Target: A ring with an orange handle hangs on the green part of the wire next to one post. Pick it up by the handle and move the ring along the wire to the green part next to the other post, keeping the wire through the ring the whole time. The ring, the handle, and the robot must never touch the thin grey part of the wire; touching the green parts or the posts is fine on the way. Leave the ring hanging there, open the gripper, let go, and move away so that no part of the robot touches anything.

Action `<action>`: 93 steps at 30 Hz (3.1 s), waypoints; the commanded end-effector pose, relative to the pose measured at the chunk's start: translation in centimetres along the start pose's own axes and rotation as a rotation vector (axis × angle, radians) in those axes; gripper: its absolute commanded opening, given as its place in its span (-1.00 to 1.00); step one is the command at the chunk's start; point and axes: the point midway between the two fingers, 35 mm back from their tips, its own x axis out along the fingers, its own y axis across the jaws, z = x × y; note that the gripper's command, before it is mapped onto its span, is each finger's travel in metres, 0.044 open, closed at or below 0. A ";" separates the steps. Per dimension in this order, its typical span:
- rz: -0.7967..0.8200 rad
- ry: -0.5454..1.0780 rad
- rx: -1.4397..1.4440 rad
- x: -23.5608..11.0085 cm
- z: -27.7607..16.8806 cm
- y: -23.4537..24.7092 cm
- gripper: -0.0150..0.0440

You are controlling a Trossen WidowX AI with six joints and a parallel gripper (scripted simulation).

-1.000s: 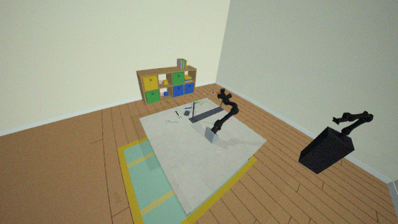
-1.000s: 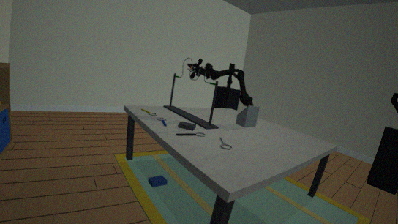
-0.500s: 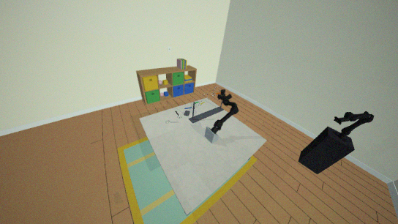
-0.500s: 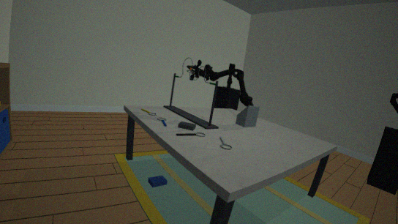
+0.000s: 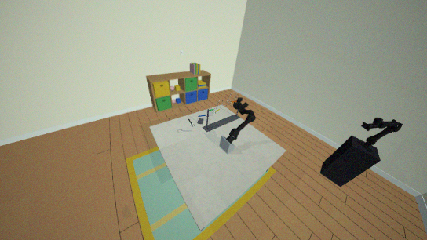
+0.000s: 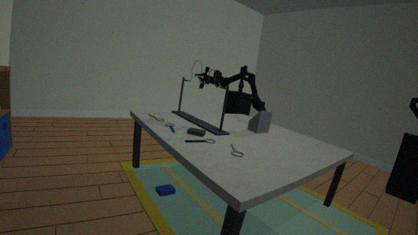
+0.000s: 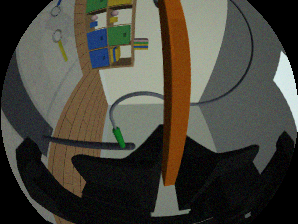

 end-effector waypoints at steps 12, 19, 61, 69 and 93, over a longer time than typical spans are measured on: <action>0.158 0.034 0.263 -1.0 0.8 5.0 -1.00; 0.236 0.053 0.399 -1.7 1.6 7.2 -1.00; 0.714 0.167 1.239 -8.7 12.1 14.8 -1.00; 0.769 0.179 1.336 -9.8 14.0 14.8 -1.00; 0.823 0.191 1.432 -11.6 17.2 14.4 -1.00</action>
